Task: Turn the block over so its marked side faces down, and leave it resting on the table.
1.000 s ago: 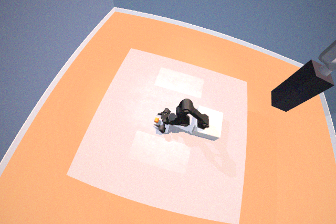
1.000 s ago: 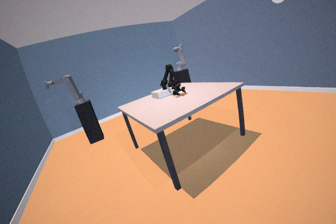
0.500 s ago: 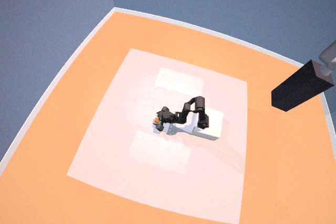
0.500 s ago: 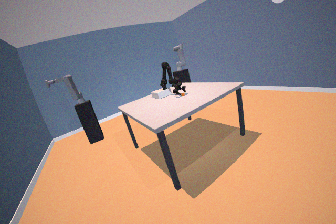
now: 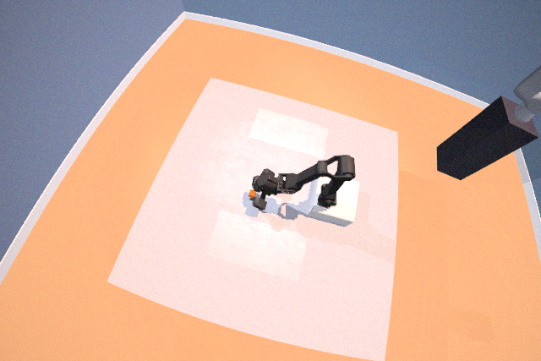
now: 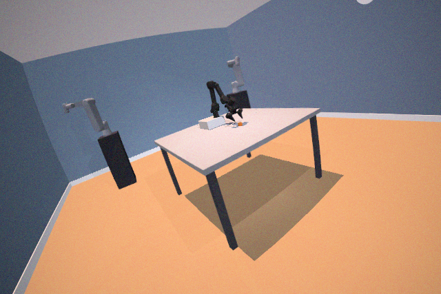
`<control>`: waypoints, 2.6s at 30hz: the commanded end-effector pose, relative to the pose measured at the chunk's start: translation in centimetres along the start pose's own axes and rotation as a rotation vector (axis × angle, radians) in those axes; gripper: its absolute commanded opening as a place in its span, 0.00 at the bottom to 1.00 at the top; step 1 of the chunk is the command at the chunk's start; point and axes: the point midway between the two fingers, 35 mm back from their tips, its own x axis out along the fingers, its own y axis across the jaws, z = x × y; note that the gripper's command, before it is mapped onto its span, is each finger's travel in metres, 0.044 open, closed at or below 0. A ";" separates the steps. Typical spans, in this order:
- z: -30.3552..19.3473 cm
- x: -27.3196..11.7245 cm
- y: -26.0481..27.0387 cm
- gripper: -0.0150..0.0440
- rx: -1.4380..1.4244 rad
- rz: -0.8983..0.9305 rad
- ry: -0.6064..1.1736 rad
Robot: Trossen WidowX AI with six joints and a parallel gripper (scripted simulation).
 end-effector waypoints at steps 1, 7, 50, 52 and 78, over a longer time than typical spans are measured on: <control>0.1 -3.3 0.0 1.00 0.010 0.015 0.117; 0.1 -3.3 0.0 1.00 0.010 0.015 0.117; 1.5 1.5 0.2 1.00 0.004 0.017 0.657; 1.5 1.6 0.2 1.00 0.004 0.017 0.657; -0.5 4.1 0.3 0.78 0.004 0.017 0.657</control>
